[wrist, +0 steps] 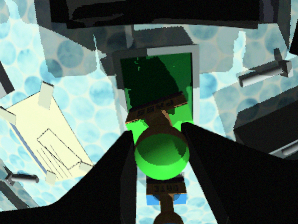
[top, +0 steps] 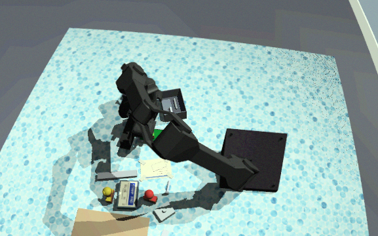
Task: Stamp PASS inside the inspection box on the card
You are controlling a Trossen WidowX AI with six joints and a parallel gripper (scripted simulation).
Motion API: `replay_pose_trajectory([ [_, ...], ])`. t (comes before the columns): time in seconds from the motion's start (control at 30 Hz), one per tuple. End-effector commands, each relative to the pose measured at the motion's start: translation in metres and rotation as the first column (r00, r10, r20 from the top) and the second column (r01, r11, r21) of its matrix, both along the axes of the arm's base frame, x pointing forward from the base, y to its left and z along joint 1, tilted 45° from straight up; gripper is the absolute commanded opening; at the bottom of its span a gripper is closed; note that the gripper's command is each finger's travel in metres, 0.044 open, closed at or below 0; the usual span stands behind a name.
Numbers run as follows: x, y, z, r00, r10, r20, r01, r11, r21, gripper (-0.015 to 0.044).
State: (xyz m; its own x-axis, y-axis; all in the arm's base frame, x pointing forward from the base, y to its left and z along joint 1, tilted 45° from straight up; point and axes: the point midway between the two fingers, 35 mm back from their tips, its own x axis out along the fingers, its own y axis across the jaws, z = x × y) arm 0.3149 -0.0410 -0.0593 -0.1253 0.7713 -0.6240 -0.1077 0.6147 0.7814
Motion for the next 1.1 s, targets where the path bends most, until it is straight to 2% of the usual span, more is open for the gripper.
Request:
replay_pose_trajectory([
  [0.0, -0.0009, 0.0014, -0.0037, 1.000, 0.001, -0.004, -0.001, 1.000, 0.010, 0.0000],
  [1.07, -0.0016, 0.0049, -0.0074, 1.000, 0.000, -0.003, 0.000, 1.000, 0.010, 0.0000],
])
